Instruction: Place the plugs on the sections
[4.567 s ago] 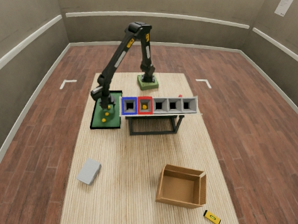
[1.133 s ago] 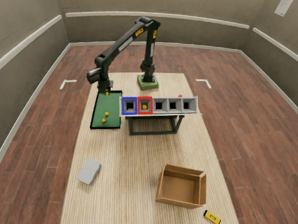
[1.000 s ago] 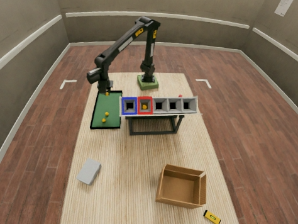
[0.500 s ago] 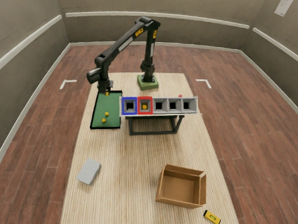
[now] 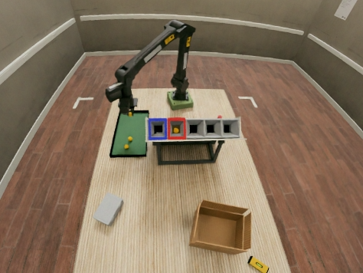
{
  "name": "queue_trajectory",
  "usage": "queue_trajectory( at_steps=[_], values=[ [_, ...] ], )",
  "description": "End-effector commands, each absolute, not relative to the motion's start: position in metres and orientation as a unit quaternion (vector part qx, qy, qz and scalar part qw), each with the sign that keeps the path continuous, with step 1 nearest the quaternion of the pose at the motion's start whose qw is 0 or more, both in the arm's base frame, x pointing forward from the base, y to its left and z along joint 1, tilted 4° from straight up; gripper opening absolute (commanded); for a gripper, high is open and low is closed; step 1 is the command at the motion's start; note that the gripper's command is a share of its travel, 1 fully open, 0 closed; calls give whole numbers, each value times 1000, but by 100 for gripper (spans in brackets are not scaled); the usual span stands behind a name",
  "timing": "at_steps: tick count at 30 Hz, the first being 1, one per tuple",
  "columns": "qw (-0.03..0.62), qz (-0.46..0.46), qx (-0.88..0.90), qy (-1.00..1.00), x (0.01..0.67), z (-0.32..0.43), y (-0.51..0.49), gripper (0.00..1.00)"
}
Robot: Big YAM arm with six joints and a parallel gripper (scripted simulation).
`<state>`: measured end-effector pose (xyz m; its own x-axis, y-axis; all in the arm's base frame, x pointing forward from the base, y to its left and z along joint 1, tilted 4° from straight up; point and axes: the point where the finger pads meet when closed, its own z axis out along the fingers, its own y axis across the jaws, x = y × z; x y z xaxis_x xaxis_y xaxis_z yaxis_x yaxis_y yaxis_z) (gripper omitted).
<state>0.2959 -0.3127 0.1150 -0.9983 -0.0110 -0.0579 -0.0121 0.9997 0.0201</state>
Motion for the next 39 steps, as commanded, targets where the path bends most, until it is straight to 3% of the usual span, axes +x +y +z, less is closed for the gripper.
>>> queue_trajectory(
  at_steps=[1, 39],
  values=[
    [39, 1, -6, 999, 300, 129, -328, 0],
    [31, 8, -6, 999, 303, 134, -338, 0]
  ],
)
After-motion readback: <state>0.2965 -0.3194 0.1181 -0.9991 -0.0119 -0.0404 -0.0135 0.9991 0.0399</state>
